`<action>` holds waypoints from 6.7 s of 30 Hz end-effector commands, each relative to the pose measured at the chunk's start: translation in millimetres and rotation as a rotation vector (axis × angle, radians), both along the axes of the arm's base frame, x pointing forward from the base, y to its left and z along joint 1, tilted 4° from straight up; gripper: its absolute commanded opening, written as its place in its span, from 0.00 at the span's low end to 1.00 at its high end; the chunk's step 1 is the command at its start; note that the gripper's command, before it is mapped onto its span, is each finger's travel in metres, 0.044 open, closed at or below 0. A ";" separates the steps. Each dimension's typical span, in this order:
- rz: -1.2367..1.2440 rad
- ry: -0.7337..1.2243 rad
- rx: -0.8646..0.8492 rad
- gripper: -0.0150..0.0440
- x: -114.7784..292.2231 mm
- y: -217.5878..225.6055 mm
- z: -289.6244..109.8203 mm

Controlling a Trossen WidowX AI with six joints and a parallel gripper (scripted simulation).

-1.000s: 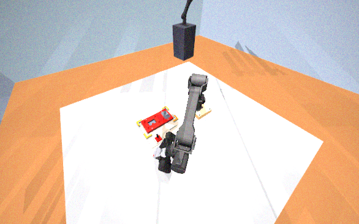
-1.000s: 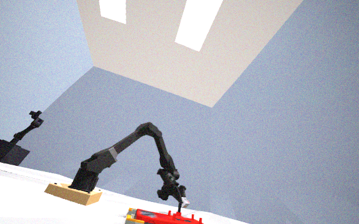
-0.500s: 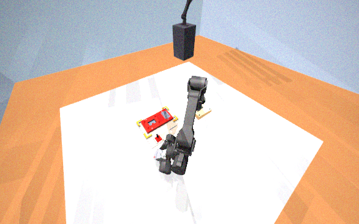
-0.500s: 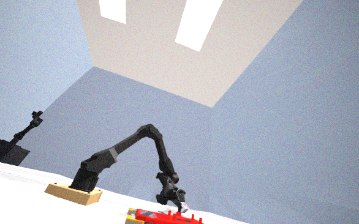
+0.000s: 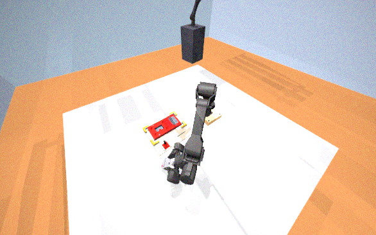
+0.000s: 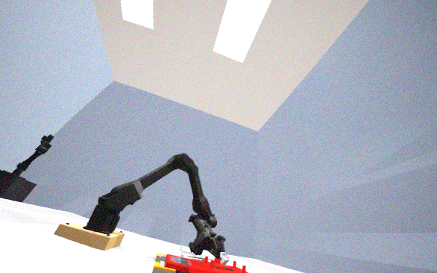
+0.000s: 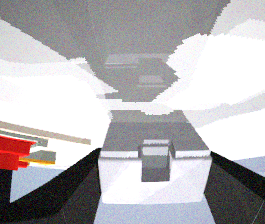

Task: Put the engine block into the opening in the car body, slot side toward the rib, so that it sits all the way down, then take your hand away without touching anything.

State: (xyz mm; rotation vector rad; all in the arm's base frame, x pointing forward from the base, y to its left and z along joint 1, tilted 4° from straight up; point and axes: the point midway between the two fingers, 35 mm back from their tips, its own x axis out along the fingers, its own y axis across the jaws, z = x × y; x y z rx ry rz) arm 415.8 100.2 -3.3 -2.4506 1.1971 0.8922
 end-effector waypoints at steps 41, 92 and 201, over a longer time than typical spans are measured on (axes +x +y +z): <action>0.006 0.016 -0.002 1.00 -18.2 25.5 26.6; -0.877 -0.117 0.691 1.00 -3.0 9.6 33.2; -1.468 -0.153 0.927 0.25 13.1 -0.7 105.5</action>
